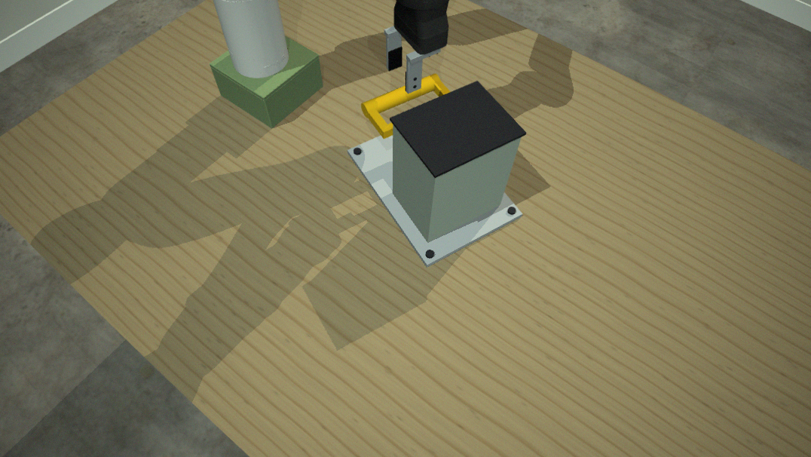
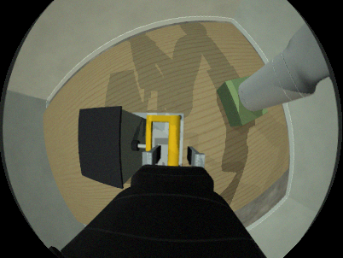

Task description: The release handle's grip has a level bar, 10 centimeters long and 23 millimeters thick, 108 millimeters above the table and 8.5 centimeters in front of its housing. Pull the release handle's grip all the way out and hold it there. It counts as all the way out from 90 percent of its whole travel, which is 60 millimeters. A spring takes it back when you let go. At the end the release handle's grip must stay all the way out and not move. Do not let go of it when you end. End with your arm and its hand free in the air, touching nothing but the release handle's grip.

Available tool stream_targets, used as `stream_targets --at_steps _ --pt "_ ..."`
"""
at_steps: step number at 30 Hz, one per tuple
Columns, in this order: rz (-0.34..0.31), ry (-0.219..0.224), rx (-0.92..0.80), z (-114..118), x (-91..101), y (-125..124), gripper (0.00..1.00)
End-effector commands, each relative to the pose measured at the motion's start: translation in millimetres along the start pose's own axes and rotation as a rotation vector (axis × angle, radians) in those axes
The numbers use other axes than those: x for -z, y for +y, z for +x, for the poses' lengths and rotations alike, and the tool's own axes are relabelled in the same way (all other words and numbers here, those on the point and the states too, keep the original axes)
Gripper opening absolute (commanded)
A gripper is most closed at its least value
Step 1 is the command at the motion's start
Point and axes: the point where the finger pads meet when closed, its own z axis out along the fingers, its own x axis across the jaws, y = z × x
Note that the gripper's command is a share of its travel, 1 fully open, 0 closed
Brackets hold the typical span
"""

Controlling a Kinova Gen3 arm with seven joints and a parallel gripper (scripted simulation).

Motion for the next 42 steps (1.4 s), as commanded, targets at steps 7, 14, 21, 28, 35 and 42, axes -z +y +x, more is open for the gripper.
stream_targets --at_steps 7,14,21,28,35,42 --pt "0.004 -0.003 0.007 -1.7 -7.9 -1.8 0.91" --pt "0.006 -0.001 0.007 -1.2 -9.3 -2.2 0.91" --pt "0.006 -0.001 0.007 -1.2 -9.3 -2.2 0.91" --pt "0.006 -0.001 0.007 -1.2 -9.3 -2.2 0.91" --pt "0.006 -0.001 0.007 -1.2 -9.3 -2.2 0.91" --pt "0.006 -0.001 0.007 -1.2 -9.3 -2.2 0.91"
